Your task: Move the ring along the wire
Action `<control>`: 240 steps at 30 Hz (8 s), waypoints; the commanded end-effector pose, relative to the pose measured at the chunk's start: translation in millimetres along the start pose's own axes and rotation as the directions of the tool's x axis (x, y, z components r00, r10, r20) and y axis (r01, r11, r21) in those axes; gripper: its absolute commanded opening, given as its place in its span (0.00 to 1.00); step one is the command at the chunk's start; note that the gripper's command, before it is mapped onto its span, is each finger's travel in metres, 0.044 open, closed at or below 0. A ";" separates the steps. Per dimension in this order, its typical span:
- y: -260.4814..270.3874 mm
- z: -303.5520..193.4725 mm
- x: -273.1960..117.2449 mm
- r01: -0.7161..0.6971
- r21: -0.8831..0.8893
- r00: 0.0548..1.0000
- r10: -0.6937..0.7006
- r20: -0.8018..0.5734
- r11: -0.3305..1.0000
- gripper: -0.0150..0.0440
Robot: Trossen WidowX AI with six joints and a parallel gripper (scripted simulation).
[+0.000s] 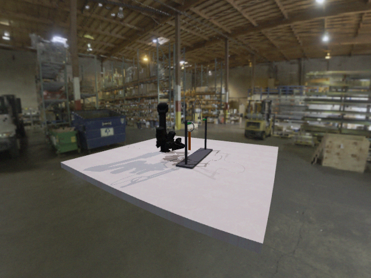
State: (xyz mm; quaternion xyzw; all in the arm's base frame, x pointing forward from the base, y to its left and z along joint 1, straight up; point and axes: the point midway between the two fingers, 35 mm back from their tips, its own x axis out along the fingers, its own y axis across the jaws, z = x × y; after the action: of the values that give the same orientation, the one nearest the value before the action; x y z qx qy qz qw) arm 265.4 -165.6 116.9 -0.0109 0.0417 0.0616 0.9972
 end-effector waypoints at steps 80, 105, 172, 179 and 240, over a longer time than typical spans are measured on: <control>0.7 5.7 66.6 0.000 -0.003 1.000 0.000 0.008 1.000 0.00; 0.8 23.4 64.9 0.000 -0.002 1.000 0.000 0.009 1.000 0.00; 124.6 44.3 64.3 -0.049 0.466 0.999 0.041 0.027 0.884 0.00; 139.5 53.3 59.0 -0.059 0.551 0.998 0.069 0.002 0.832 0.00; 195.5 231.7 -21.9 -0.062 0.978 0.813 0.558 0.165 -0.199 0.00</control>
State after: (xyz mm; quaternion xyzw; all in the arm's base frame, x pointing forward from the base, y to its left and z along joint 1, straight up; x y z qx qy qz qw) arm 238.9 33.0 338.5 0.7121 0.2438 0.2555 0.6067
